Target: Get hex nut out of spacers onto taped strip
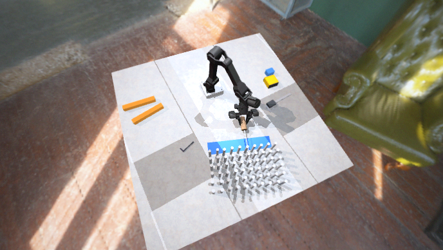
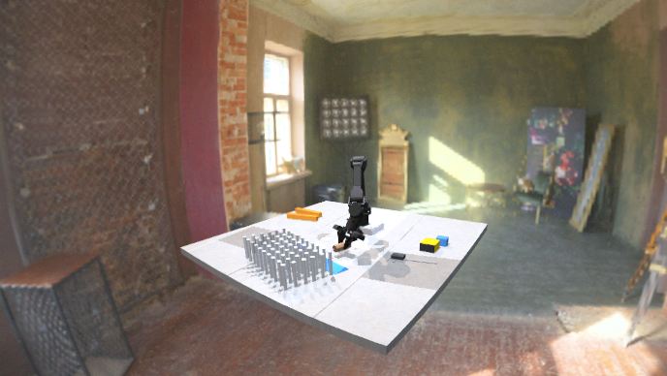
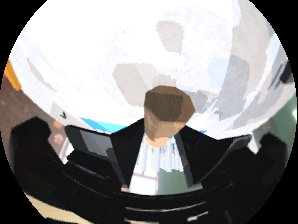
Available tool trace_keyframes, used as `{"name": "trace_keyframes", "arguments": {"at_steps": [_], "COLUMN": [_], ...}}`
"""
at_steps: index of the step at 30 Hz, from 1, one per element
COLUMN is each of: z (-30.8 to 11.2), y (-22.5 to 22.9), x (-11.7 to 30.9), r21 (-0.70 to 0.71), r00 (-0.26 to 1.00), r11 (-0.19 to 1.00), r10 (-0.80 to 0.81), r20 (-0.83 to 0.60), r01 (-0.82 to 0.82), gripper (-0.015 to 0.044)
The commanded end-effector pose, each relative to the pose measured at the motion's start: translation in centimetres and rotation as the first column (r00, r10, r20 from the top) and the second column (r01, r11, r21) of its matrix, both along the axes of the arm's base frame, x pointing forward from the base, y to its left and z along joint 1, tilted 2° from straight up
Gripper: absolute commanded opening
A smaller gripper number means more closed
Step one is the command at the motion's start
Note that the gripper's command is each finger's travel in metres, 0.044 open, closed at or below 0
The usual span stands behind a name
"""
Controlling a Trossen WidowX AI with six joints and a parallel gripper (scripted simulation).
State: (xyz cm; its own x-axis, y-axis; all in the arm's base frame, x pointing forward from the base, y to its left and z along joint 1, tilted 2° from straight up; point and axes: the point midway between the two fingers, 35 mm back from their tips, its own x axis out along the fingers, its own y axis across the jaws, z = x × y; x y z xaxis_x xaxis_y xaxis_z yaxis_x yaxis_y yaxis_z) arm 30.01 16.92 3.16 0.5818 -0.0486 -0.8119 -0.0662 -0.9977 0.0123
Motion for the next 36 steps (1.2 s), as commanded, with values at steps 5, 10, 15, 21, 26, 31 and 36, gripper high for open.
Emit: {"name": "trace_keyframes", "arguments": {"at_steps": [5, 10, 15, 21, 26, 31, 36], "z": [0.5, 0.6, 0.6, 0.7, 0.7, 0.7, 0.8], "y": [0.3, 0.3, 0.2, 0.2, 0.2, 0.1, 0.1], "x": [1.1, 1.5, 1.9, 2.4, 2.9, 3.3, 3.7], "r21": [0.01, 0.01, 0.01, 0.01, 0.01, 0.01, 0.01], "r00": [1.0, 1.0, 1.0, 1.0, 1.0, 1.0, 1.0], "r11": [1.0, 1.0, 1.0, 1.0, 1.0, 1.0, 1.0], "r10": [0.003, 0.003, 0.003, 0.003, 0.003, 0.003, 0.003], "r20": [0.015, 0.016, 0.016, 0.017, 0.017, 0.017, 0.018], "r01": [-0.003, -0.003, -0.003, -0.003, -0.003, -0.003, -0.003], "gripper": [0.0, 0.0, 0.0, 0.0, 0.0, 0.0, 0.0]}}
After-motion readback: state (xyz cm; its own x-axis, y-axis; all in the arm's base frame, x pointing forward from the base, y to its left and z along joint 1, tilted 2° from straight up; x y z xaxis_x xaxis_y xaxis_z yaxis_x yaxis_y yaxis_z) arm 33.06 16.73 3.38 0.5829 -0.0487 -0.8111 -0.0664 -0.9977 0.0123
